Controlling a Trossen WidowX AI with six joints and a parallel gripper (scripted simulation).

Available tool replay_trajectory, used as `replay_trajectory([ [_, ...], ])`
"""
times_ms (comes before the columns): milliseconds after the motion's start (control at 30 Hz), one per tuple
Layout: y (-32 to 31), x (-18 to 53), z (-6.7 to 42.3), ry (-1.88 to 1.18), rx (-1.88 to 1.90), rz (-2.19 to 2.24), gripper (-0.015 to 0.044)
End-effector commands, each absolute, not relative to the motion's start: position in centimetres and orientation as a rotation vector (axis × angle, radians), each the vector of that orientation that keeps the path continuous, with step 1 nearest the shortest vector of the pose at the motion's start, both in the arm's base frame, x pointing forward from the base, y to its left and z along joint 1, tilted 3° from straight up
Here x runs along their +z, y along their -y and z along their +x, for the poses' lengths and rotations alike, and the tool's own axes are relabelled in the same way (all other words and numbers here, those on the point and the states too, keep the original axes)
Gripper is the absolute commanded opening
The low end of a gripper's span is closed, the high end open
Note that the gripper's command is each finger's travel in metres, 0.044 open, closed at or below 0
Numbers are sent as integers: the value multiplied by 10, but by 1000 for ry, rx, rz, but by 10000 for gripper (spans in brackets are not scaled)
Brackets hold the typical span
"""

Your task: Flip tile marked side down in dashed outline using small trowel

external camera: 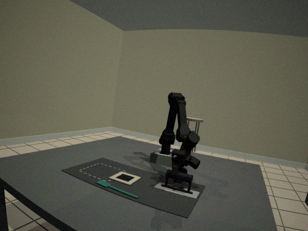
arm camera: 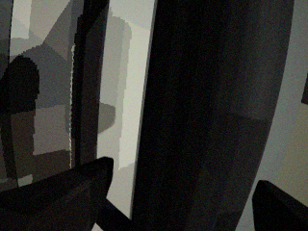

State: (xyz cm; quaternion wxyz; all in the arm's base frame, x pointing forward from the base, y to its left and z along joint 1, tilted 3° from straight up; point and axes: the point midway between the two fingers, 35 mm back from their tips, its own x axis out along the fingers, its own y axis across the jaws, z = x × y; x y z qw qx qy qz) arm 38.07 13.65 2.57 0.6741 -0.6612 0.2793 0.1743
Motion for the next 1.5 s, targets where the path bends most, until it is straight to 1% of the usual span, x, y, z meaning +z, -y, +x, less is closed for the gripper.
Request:
replay_trajectory([
  [0,-135,22,387,-627,394,-1487,300],
  [200,-133,17,392,-627,394,-1487,300],
  [400,-133,17,392,-627,394,-1487,142],
  [1100,-133,17,392,-627,394,-1487,2],
  [1467,-136,61,392,-628,392,-1487,0],
])
